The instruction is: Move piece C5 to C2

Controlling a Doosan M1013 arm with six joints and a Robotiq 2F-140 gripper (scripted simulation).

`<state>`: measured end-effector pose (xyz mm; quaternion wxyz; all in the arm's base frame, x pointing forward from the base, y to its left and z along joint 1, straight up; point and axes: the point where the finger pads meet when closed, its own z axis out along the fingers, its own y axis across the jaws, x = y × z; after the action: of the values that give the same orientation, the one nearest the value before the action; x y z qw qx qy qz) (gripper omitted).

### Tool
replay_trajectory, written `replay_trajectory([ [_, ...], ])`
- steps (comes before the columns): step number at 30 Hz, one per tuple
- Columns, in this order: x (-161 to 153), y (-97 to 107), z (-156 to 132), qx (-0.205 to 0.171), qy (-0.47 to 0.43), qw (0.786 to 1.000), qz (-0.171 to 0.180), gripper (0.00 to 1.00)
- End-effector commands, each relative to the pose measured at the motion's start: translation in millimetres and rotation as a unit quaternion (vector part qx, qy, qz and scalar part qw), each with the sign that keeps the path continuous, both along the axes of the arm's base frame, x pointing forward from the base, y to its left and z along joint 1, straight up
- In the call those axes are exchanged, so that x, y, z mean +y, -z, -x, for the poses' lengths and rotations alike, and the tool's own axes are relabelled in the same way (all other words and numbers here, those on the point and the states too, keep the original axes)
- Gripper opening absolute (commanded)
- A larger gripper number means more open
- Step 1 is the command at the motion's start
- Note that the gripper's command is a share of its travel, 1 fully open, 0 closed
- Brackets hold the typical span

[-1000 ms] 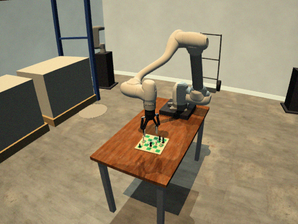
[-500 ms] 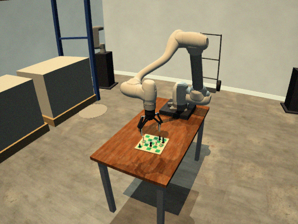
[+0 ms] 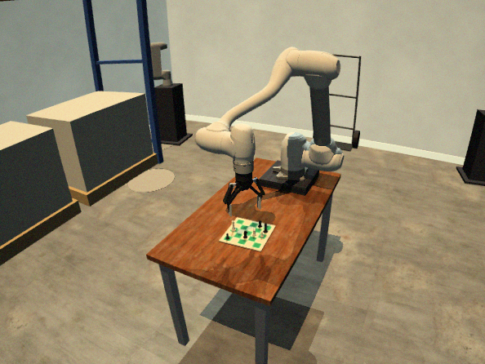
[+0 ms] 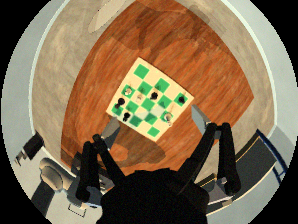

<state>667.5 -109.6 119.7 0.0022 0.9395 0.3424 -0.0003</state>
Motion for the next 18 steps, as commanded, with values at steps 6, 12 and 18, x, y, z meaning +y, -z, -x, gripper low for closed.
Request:
replay_trajectory([
  [6, 0, -23, 0, 0.000, 0.000, 1.000, 0.000, 1.00],
  [12, 0, -31, 0, 0.000, 0.000, 1.000, 0.000, 1.00],
  [18, 0, -32, 0, 0.000, 0.000, 1.000, 0.000, 1.00],
])
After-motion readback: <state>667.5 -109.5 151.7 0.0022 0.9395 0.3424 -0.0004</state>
